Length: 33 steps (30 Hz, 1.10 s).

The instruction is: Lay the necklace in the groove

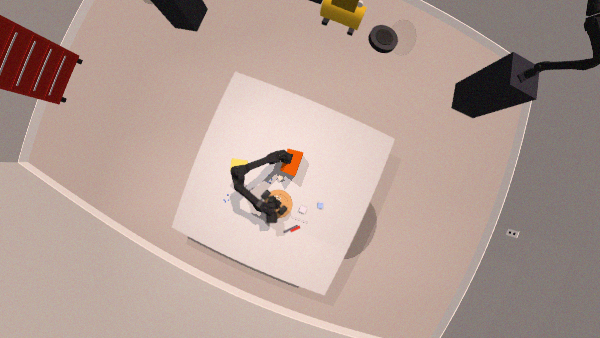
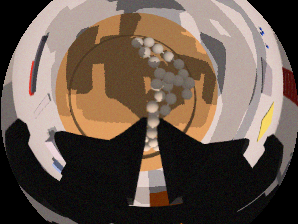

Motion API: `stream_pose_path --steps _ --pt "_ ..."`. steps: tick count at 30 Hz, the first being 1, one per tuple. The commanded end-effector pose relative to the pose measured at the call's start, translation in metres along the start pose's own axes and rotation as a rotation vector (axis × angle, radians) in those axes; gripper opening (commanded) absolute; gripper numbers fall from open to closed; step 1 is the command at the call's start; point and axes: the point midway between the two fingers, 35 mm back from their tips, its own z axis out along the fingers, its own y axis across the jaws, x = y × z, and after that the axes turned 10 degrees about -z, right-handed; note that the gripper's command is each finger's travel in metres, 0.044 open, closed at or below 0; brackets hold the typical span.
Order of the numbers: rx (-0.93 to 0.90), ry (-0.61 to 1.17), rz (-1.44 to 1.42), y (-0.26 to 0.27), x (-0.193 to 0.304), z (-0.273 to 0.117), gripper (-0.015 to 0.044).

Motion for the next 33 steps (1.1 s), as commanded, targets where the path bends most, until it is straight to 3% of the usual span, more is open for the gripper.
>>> stream_pose_path --steps 1,13,33 --pt "0.0 0.0 0.001 0.0 0.0 0.0 0.0" --pt "0.005 0.001 -0.004 -0.001 0.001 -0.013 0.0" --pt "0.005 0.001 -0.004 0.009 0.001 -0.003 0.0"
